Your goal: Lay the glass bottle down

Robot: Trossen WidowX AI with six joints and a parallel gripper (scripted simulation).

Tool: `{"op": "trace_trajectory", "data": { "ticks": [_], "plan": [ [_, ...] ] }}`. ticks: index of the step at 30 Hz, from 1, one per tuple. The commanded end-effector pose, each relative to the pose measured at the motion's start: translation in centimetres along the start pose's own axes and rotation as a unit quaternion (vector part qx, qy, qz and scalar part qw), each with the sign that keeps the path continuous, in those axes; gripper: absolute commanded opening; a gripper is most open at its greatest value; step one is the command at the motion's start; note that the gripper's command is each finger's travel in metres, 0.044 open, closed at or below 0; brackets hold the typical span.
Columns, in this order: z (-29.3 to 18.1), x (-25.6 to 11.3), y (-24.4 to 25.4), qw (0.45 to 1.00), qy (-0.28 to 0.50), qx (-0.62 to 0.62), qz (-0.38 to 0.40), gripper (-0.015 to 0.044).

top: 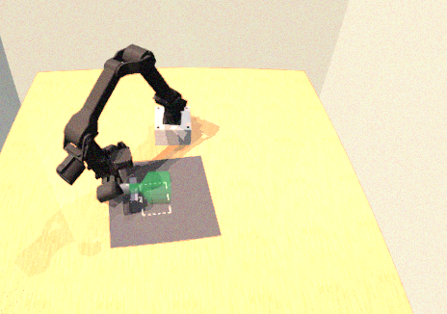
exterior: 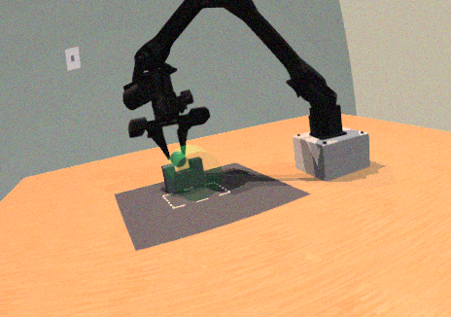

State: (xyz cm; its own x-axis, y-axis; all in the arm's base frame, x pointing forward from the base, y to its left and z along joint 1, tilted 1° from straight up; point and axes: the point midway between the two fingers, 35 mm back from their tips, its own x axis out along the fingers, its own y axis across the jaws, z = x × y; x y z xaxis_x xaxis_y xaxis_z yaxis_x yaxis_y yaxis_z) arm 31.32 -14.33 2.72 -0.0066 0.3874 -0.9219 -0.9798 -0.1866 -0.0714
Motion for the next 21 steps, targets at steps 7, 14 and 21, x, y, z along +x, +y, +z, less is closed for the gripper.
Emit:
{"op": "trace_trajectory", "data": {
  "ticks": [7, 14, 21],
  "plan": [
    [0.19, 0.25, -0.03, 1.000, 0.000, 0.000, 0.000, 0.0132],
    [0.16, 0.36, -0.02, 1.000, 0.003, 0.000, -0.001, 0.0132],
    [0.14, 0.46, -0.01, 1.000, 0.006, -0.001, -0.002, 0.0132]
  ]
}}
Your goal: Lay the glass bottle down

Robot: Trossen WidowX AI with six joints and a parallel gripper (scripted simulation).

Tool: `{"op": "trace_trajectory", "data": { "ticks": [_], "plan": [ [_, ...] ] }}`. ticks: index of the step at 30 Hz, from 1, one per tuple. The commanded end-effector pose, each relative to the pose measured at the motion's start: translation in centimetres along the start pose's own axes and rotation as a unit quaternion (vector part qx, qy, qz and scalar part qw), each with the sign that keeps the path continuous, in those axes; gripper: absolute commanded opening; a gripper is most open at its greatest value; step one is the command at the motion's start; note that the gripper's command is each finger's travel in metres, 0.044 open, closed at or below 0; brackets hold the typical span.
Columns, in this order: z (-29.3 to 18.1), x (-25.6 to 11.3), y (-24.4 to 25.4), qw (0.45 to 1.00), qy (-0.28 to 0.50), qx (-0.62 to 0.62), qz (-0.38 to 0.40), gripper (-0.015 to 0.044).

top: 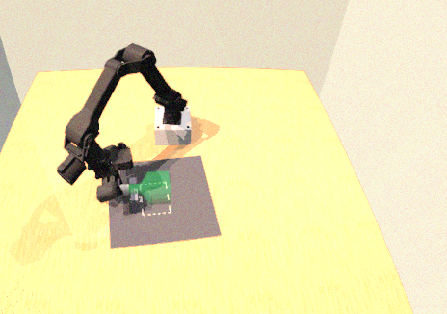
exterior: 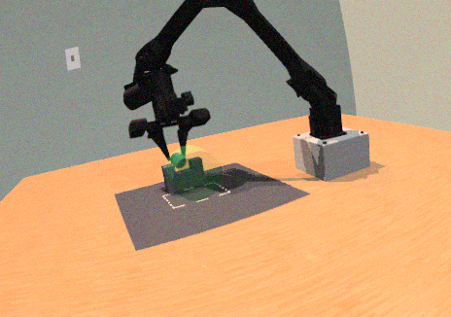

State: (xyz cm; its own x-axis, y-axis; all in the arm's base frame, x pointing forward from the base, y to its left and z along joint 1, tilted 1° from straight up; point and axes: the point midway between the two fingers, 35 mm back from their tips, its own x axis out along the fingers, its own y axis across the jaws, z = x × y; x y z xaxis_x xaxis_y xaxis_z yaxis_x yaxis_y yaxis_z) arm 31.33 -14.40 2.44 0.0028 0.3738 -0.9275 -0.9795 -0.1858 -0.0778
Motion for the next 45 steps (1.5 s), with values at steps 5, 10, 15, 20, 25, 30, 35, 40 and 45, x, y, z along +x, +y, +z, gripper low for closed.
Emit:
{"op": "trace_trajectory", "data": {
  "ticks": [5, 10, 15, 20, 25, 30, 35, 40, 45],
  "plan": [
    [0.3, 0.3, 0.0, 1.000, 0.000, 0.000, 0.000, 0.0132],
    [0.0, 0.1, 0.0, 1.000, 0.003, 0.000, -0.001, 0.0132],
    [0.0, 0.1, 0.0, 1.000, 0.003, 0.000, -0.001, 0.0132],
    [0.0, 0.1, 0.0, 1.000, 0.003, 0.000, -0.001, 0.0158],
    [0.0, 0.1, 0.0, 1.000, 0.003, 0.000, -0.001, 0.0290],
    [0.0, 0.1, 0.0, 1.000, 0.003, 0.000, -0.001, 0.0421],
    [0.8, -1.1, -0.2, 0.999, 0.048, -0.002, 0.012, 0.0440],
    [3.1, -4.6, -0.5, 0.985, 0.170, 0.000, 0.024, 0.0440],
    [3.8, -6.0, -0.6, 0.982, 0.190, 0.001, 0.023, 0.0440]
  ]
}}
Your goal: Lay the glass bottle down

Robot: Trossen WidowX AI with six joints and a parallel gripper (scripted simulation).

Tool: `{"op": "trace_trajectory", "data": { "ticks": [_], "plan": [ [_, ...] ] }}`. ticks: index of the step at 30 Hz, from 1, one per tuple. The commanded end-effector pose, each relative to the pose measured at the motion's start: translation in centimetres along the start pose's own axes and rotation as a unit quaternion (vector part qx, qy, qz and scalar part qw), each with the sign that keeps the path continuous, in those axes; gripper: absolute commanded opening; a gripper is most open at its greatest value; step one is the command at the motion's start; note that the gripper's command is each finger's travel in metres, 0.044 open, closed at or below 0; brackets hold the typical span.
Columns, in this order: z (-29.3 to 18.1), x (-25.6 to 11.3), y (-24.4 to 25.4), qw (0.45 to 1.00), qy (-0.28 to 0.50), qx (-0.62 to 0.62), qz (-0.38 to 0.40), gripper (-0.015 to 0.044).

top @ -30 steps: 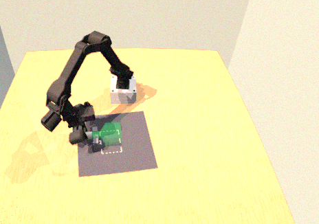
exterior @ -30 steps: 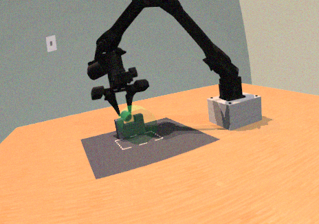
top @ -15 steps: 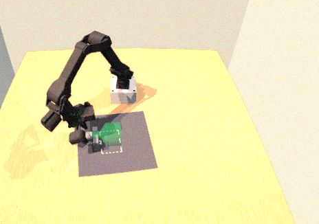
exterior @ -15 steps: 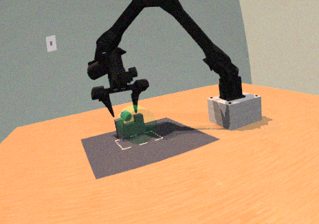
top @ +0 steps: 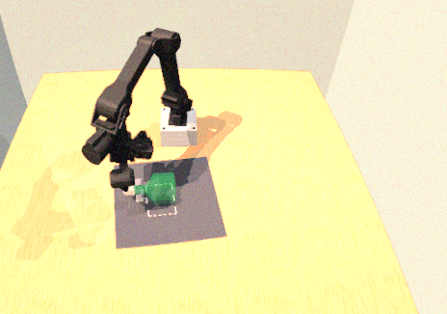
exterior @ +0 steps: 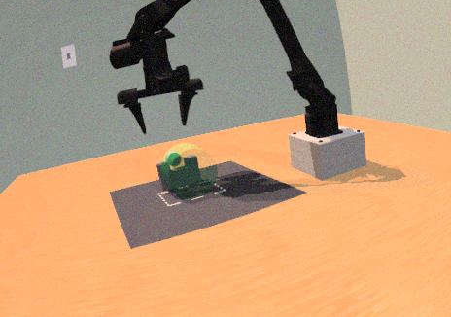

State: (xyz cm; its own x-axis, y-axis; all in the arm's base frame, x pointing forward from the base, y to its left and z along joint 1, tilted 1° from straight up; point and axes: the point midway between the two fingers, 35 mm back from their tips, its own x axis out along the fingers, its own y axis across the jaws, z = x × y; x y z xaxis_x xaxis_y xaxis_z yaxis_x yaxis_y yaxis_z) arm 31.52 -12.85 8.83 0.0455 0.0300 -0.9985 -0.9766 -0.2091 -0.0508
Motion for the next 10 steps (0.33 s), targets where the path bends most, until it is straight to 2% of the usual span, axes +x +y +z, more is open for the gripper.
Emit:
{"op": "trace_trajectory", "data": {
  "ticks": [1, 10],
  "plan": [
    [-0.10, -1.14, 0.30, 1.000, 0.013, 0.009, 0.009, 0.0440],
    [-0.08, -1.34, 0.28, 1.000, 0.013, 0.009, 0.009, 0.0440]
  ]
}}
